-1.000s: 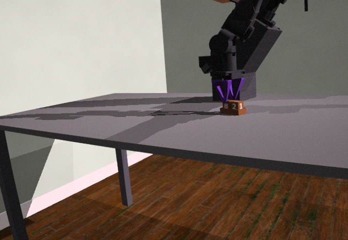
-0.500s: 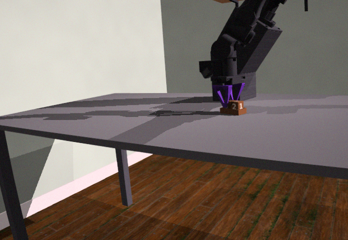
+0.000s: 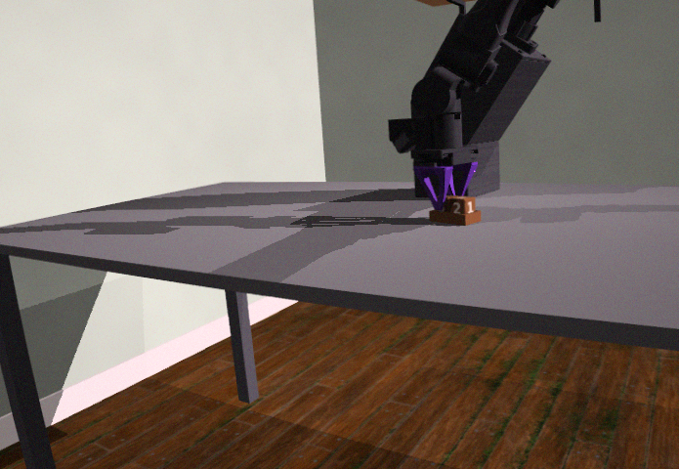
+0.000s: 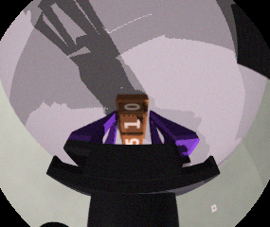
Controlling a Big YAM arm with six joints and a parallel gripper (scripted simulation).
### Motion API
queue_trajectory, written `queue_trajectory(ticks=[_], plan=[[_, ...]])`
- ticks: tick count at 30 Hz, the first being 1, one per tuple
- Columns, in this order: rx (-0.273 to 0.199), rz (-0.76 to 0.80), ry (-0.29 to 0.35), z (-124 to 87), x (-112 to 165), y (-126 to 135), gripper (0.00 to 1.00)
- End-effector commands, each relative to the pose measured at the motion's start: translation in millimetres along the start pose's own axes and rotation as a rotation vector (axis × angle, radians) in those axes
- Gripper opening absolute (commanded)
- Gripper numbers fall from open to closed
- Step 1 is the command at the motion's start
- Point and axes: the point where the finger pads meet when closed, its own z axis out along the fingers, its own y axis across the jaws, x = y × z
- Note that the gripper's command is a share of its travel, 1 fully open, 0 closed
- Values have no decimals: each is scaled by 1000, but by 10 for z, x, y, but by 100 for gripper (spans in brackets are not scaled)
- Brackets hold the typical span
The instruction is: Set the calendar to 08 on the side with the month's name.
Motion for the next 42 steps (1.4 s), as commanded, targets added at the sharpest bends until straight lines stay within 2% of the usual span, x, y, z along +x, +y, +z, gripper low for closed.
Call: queue_trajectory(ticks=[1,23,24,42], plan=[[-11,0,2,-18,37,41,45],[-11,0,2,-18,37,41,45],[-11,0,2,-18,37,41,26],[-11,-1,2,-18,37,41,26]])
